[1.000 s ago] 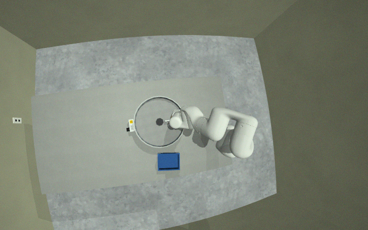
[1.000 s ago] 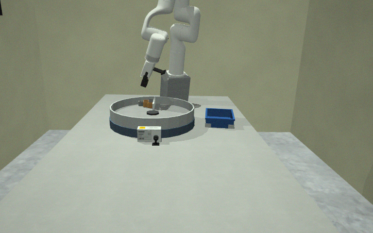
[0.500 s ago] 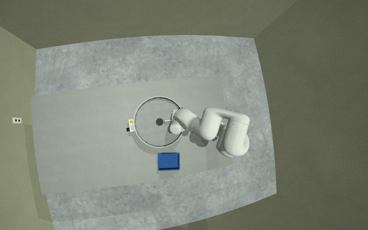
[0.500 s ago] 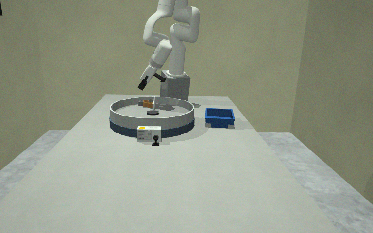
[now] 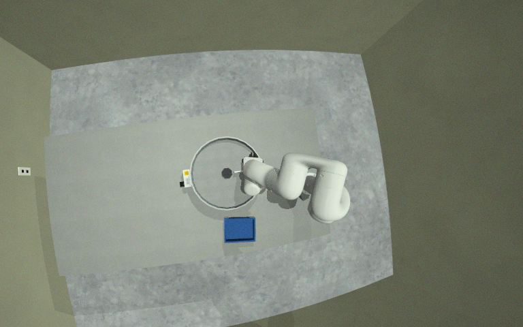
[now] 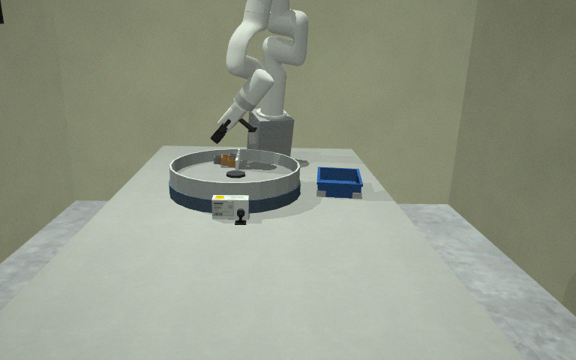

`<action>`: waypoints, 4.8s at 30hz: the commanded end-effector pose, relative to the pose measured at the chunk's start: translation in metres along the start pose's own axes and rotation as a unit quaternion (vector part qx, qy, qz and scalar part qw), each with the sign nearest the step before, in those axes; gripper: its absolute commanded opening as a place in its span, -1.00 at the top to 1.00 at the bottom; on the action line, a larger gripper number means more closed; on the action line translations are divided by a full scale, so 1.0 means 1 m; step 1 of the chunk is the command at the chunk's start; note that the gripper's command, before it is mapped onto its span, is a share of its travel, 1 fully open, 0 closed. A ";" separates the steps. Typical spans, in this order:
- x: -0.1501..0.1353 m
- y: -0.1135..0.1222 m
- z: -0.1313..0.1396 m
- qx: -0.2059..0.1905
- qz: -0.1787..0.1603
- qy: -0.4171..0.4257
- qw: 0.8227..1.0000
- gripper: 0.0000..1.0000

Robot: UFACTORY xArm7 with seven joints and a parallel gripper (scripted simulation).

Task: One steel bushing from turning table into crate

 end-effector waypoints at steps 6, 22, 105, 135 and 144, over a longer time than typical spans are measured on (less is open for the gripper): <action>0.006 -0.001 -0.005 -0.007 0.037 -0.019 0.999 0.79; 0.007 -0.001 -0.006 -0.006 0.042 -0.022 0.999 0.79; 0.007 -0.041 -0.039 -0.006 0.042 -0.022 0.999 1.00; 0.007 -0.041 -0.039 -0.006 0.042 -0.022 0.999 1.00; 0.007 -0.041 -0.039 -0.006 0.042 -0.022 0.999 1.00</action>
Point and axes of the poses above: the point where the finger pads meet when closed, its own y axis back along the fingers, its own x axis across the jaws, z = x × y, the point moved 8 cm from there along y, back along the fingers, and after that the axes turned 8 degrees about -y, right-handed, at the moved point
